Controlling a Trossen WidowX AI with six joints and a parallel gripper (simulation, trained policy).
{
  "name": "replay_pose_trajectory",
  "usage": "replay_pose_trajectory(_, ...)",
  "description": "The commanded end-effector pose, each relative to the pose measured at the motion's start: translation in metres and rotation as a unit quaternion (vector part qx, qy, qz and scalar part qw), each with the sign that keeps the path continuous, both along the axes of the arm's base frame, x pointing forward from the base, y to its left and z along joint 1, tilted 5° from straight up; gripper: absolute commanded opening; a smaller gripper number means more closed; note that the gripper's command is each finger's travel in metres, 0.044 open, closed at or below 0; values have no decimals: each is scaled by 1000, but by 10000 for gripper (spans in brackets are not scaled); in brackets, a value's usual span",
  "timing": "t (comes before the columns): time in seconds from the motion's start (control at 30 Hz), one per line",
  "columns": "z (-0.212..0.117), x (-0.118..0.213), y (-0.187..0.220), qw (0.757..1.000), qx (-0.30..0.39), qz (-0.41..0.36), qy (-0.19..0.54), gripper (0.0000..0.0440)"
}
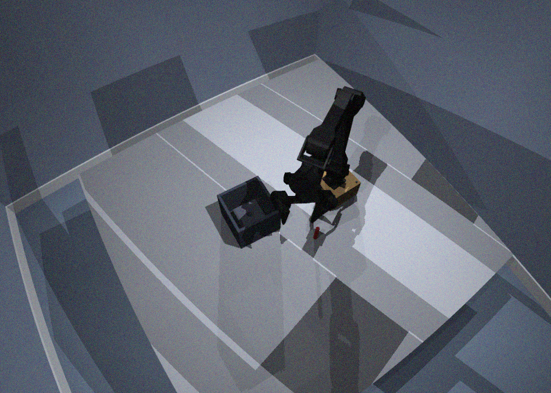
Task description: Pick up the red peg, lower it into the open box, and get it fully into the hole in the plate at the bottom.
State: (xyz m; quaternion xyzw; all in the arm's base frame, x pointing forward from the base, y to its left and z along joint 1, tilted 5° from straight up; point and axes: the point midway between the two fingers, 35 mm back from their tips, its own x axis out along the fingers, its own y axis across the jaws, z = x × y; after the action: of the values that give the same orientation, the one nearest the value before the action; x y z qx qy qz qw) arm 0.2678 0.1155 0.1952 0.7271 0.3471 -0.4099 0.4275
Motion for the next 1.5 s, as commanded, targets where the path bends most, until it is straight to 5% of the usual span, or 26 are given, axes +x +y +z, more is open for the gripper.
replay_pose_trajectory(0.0, -19, -13, 5, 998, -17, 39, 38, 440)
replay_pose_trajectory(0.8, -103, -79, 1, 946, -97, 222, 216, 433)
replay_pose_trajectory(1.47, -166, -98, -15, 916, -140, 273, 258, 429)
